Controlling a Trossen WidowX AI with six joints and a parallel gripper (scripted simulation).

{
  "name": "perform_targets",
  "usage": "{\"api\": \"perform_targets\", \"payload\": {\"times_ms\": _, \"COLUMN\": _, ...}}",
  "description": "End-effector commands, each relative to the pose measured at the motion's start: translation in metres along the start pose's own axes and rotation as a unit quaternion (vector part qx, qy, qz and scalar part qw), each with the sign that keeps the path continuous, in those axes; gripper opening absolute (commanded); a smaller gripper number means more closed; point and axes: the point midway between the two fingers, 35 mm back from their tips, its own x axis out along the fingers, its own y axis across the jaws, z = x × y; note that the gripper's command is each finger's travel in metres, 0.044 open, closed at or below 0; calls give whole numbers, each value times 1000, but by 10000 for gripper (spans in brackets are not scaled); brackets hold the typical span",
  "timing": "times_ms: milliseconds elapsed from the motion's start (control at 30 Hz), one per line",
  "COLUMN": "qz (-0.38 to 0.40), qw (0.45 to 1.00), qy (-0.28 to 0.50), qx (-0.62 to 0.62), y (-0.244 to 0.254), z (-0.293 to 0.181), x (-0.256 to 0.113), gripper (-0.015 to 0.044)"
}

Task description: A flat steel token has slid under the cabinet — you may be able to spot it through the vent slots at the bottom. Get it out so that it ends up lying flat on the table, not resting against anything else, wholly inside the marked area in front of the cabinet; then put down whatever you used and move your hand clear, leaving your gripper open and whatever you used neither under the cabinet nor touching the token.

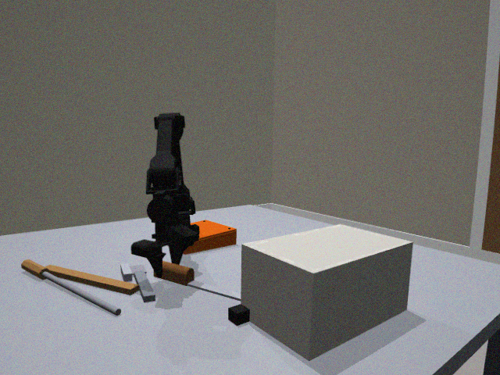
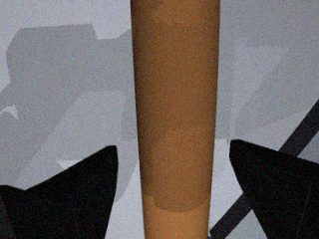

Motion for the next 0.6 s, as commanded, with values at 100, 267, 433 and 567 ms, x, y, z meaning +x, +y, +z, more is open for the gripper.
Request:
{"api": "perform_targets", "payload": {"times_ms": 100, "qz": 0, "qw": 1000, "qy": 2, "qx": 0, "y": 1, "z": -4, "x": 4, "gripper": 270}}
{"api": "perform_targets", "payload": {"times_ms": 267, "qz": -2, "qw": 1000, "qy": -1, "qx": 2, "y": -1, "z": -1, "x": 2, "gripper": 191}}
{"api": "perform_targets", "payload": {"times_ms": 433, "qz": -2, "qw": 1000, "qy": -1, "qx": 2, "y": -1, "z": -1, "x": 2, "gripper": 138}}
{"api": "perform_targets", "payload": {"times_ms": 567, "qz": -2, "qw": 1000, "qy": -1, "qx": 2, "y": -1, "z": -1, "x": 2, "gripper": 111}}
